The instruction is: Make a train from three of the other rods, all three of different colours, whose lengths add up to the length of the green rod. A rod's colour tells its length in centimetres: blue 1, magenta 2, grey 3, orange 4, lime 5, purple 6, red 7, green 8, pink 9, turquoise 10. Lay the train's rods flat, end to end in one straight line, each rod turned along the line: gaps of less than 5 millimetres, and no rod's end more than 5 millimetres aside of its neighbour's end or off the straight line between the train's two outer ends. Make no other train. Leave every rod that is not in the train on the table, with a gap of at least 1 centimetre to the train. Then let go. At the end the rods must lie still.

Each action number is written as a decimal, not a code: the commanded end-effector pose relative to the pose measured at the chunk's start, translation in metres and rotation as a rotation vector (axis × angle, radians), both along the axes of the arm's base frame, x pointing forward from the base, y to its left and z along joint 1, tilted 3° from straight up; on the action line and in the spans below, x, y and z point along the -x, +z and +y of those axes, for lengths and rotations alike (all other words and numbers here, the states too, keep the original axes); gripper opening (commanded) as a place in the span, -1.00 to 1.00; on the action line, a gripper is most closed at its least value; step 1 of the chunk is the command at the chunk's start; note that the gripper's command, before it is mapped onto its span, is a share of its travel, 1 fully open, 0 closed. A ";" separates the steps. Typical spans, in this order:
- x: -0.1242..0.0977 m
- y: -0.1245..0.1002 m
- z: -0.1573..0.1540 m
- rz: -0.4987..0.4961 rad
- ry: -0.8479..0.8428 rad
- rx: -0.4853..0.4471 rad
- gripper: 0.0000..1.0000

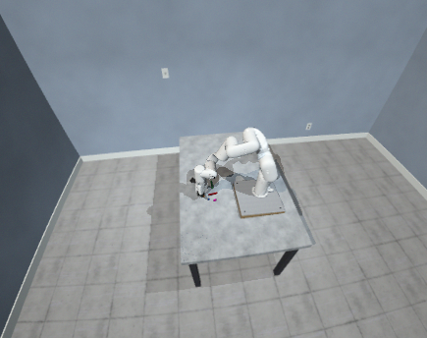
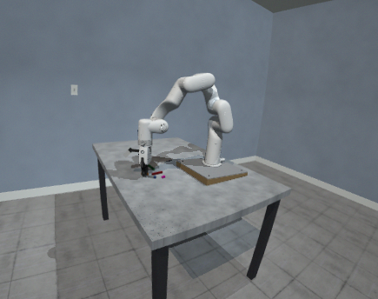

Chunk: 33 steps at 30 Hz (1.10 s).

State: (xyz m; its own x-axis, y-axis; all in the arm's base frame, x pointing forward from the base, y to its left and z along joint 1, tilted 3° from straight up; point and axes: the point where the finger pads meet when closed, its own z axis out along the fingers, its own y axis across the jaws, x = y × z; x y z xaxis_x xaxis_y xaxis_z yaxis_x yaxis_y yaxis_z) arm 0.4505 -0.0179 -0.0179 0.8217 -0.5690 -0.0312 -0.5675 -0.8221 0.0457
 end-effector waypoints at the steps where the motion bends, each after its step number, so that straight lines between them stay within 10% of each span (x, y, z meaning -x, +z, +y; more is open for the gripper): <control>1: -0.002 0.001 0.000 -0.004 0.000 0.000 -0.92; 33: -0.001 -0.011 0.000 -0.004 0.000 0.000 -0.92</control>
State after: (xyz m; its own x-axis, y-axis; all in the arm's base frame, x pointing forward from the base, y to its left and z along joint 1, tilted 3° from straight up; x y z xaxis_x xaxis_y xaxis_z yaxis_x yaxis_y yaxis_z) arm 0.4499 -0.0182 -0.0281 0.8217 -0.5690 -0.0315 -0.5675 -0.8221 0.0459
